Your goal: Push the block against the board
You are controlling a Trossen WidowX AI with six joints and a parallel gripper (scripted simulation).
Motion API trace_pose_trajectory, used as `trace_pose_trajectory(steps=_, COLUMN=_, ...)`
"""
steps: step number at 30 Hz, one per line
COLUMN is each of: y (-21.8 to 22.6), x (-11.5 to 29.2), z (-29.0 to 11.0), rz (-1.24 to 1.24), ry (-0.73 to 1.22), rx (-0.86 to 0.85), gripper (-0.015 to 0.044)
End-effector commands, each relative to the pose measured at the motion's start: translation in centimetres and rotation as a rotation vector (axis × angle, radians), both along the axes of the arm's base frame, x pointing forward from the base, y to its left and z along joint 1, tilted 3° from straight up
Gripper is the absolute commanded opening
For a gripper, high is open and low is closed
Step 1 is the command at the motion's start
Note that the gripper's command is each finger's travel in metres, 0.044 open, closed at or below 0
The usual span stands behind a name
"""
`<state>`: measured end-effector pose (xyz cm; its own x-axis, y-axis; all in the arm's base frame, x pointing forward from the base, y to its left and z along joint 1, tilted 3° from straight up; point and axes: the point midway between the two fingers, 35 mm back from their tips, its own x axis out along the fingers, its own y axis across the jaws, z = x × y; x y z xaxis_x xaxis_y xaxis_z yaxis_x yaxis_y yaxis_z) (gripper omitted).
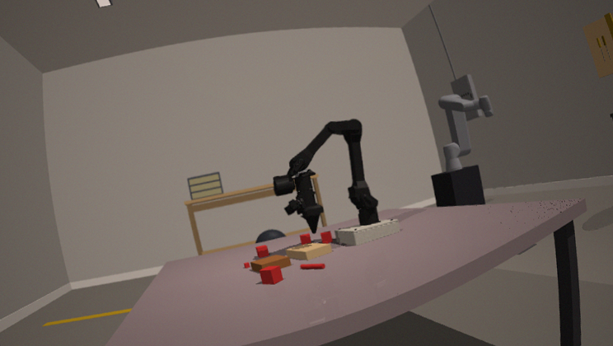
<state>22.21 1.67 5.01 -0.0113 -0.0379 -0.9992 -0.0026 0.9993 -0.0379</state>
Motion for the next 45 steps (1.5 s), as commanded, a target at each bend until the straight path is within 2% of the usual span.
trace_pose_trajectory(steps=1, y=0.5, x=-1.2, z=-0.1, rz=0.121, ry=0.007, rx=0.006, gripper=0.0)
trace_pose_trajectory(steps=7, y=1.3, x=-2.9, z=-0.4, rz=0.324, ry=0.016, rx=0.009, gripper=0.0)
trace_pose_trajectory(steps=13, y=1.4, x=-3.1, z=-0.7, rz=0.347, ry=0.017, rx=0.01, gripper=0.0)
trace_pose_trajectory(steps=16, y=1.2, x=-3.1, z=-4.8, rz=0.347, ry=0.017, rx=0.01, gripper=0.0)
trace_pose_trajectory(steps=18, y=1.2, x=-3.3, z=-5.9, rz=0.347, ry=0.017, rx=0.01, gripper=0.0)
trace_pose_trajectory(steps=45, y=2.0, x=-0.7, z=-5.8, rz=0.347, ry=0.015, rx=0.01, gripper=0.0)
